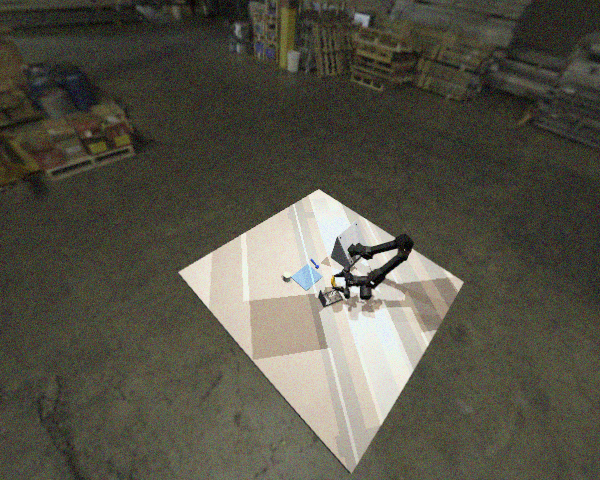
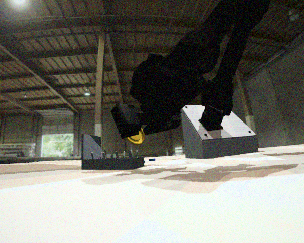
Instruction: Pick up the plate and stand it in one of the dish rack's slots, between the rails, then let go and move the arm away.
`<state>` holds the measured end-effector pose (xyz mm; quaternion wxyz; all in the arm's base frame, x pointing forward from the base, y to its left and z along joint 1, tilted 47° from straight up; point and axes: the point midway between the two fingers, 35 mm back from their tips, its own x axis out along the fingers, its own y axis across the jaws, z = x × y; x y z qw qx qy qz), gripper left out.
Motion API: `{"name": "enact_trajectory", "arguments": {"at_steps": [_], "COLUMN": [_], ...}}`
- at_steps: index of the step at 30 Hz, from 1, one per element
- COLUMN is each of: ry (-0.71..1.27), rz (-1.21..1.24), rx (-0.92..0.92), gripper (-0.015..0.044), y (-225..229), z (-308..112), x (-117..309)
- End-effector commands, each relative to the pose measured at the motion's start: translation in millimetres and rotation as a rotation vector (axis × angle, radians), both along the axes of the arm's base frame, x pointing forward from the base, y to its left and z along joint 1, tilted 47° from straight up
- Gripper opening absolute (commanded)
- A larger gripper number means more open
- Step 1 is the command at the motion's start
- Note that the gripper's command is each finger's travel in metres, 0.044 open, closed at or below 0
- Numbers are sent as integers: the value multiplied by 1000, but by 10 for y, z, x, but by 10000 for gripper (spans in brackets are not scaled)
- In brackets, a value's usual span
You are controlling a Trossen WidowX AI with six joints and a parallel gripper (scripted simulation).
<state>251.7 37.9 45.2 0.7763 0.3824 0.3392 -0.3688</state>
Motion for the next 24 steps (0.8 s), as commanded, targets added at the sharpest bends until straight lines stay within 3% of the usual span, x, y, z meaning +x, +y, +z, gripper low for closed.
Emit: {"name": "enact_trajectory", "arguments": {"at_steps": [1, 24], "ry": [-79, -553], "rz": [19, 77], "rx": [-45, -175], "gripper": [0, 0], "y": [41, 288], "z": [25, 317], "x": [3, -160]}}
